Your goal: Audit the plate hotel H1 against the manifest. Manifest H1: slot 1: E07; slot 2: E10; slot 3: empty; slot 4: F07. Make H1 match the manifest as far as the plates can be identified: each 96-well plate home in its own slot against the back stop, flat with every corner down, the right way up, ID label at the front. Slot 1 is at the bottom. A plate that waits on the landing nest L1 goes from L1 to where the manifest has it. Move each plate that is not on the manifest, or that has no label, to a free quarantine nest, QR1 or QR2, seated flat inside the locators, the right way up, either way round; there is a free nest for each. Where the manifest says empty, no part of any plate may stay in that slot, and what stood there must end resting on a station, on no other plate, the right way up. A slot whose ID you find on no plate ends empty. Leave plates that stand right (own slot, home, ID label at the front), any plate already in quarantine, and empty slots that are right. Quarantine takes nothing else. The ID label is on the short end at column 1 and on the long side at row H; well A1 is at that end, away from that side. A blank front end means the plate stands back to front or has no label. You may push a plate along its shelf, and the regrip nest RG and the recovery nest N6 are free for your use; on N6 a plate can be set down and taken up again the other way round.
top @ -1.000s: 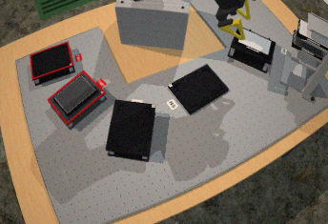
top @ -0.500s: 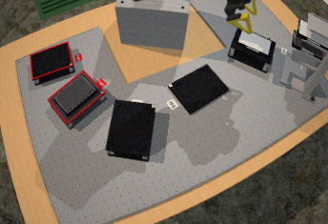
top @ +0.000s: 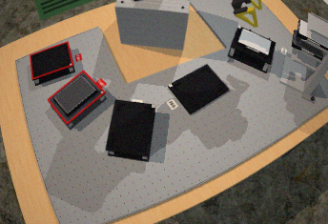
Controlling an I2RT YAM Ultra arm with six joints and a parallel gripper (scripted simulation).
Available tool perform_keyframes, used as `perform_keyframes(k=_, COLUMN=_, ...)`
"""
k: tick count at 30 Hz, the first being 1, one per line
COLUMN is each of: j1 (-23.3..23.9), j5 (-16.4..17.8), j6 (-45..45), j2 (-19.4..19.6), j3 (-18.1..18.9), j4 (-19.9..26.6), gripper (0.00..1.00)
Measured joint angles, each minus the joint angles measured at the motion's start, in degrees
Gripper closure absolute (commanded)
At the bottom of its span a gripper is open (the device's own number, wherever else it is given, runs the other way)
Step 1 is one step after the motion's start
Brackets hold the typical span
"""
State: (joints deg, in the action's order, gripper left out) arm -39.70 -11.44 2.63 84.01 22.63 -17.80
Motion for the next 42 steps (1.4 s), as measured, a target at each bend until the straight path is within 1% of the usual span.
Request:
perform_keyframes(k=11, j1=-8.68, j5=-5.88, j6=-5.88, j2=4.7, j3=2.71, j4=-0.42, gripper=0.0)
perform_keyframes(k=14, j1=-9.75, j5=-7.02, j6=-7.04, j2=5.05, j3=3.08, j4=-0.44, gripper=0.0)
perform_keyframes(k=21, j1=-14.1, j5=-9.88, j6=-10.16, j2=8.17, j3=5.33, j4=0.0, gripper=0.0)
perform_keyframes(k=25, j1=-14.29, j5=-10.62, j6=-10.97, j2=8.26, j3=5.55, j4=-0.26, gripper=0.0)
perform_keyframes(k=32, j1=-13.62, j5=-10.82, j6=-11.17, j2=12.35, j3=4.17, j4=-3.91, gripper=0.0)
perform_keyframes(k=42, j1=-12.13, j5=-9.97, j6=-10.56, j2=21.92, j3=2.54, j4=-14.12, gripper=0.0)
